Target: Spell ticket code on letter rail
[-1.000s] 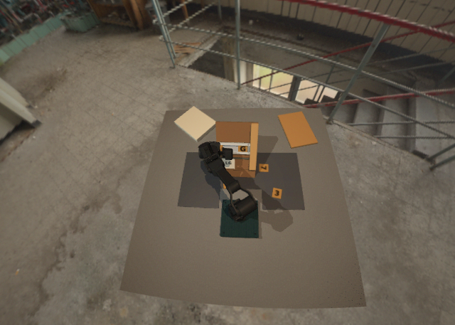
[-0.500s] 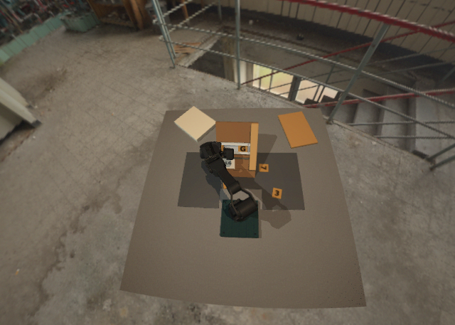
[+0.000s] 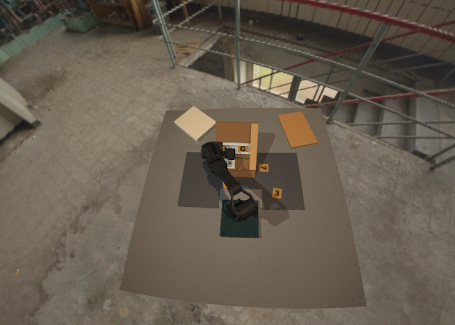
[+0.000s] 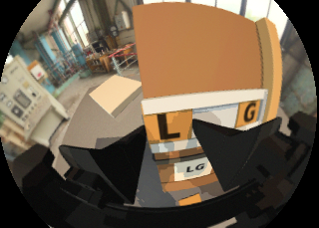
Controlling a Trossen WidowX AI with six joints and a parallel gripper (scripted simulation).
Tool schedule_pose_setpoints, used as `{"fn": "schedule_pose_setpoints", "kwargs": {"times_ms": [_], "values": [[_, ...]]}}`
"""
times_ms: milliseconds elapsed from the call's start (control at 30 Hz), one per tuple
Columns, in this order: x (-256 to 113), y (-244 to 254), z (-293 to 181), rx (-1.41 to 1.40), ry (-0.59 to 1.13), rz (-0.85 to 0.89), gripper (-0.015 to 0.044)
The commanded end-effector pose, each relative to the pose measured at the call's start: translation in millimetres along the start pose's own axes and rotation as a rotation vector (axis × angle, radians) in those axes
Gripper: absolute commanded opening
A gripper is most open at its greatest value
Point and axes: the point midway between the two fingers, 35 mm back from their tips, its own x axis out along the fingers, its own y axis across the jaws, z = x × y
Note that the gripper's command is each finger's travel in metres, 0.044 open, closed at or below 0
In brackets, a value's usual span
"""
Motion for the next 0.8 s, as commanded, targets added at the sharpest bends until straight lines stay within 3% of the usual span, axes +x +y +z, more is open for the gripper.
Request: {"fn": "schedule_pose_setpoints", "kwargs": {"times_ms": [0,767], "values": [[0,-3,0,-0.002,-0.001,0.002,0.0],[-1,-18,0,-0.004,-0.001,0.002,0.0]]}}
